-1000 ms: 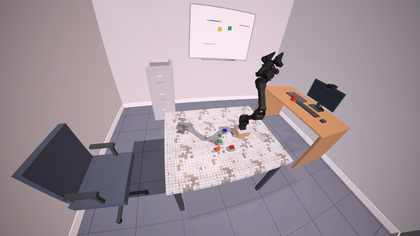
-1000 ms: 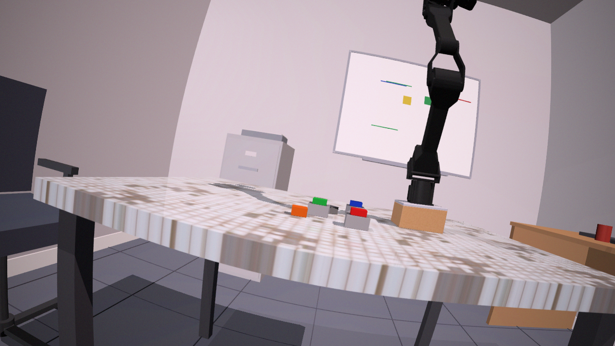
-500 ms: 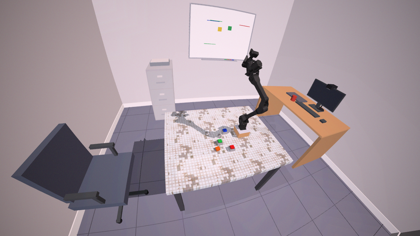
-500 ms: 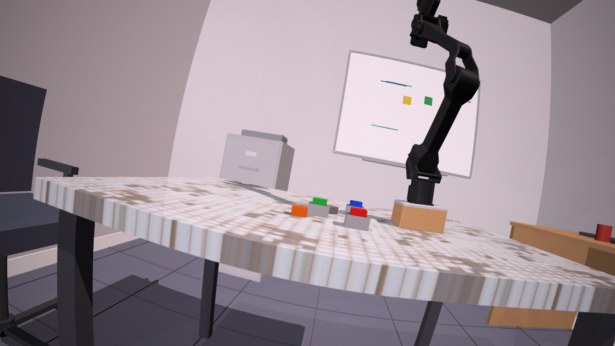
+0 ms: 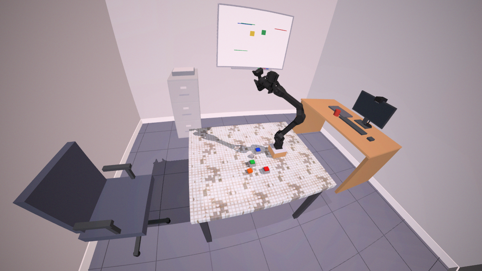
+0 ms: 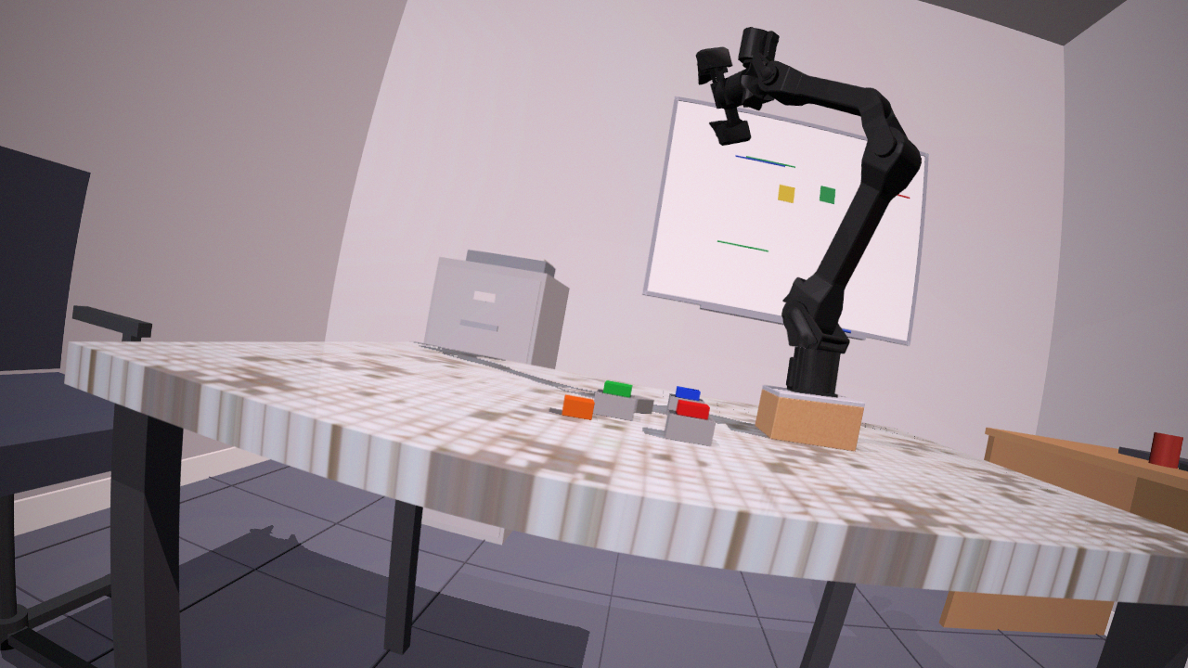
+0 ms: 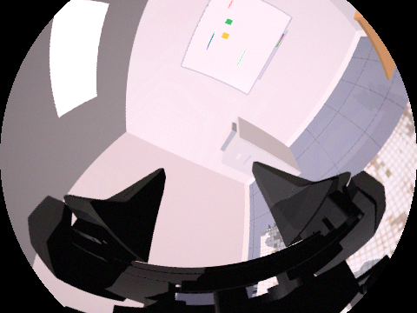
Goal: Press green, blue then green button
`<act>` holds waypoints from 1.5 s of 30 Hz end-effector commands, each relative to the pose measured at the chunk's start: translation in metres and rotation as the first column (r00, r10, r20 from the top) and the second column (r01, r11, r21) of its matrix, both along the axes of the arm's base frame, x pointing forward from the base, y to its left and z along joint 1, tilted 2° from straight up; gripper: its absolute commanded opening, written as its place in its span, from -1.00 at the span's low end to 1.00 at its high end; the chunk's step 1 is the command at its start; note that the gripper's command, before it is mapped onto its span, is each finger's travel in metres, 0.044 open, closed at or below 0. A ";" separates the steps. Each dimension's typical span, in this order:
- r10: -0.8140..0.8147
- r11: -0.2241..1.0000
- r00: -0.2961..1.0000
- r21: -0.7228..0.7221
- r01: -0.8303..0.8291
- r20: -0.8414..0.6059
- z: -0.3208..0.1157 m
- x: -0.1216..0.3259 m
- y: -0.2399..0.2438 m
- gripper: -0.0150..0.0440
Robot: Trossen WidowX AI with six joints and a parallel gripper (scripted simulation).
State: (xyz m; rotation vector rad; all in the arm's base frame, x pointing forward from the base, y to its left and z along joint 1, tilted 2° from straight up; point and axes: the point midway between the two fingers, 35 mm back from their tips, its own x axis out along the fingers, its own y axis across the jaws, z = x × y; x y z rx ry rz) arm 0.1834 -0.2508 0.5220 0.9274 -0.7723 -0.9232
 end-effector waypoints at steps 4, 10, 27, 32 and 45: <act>0.287 0.956 0.900 0.152 -0.250 -0.328 -0.083 0.091 0.030 0.86; 0.498 0.867 0.687 0.283 -0.411 -0.529 -0.150 0.142 0.079 0.86; 0.626 0.443 -0.355 0.692 -0.571 -0.694 -0.332 0.155 0.276 0.86; 0.457 0.322 -0.664 0.806 -0.496 -0.591 -0.377 0.115 0.331 0.86; 0.262 0.255 -0.850 0.882 -0.396 -0.457 -0.406 0.072 0.364 0.86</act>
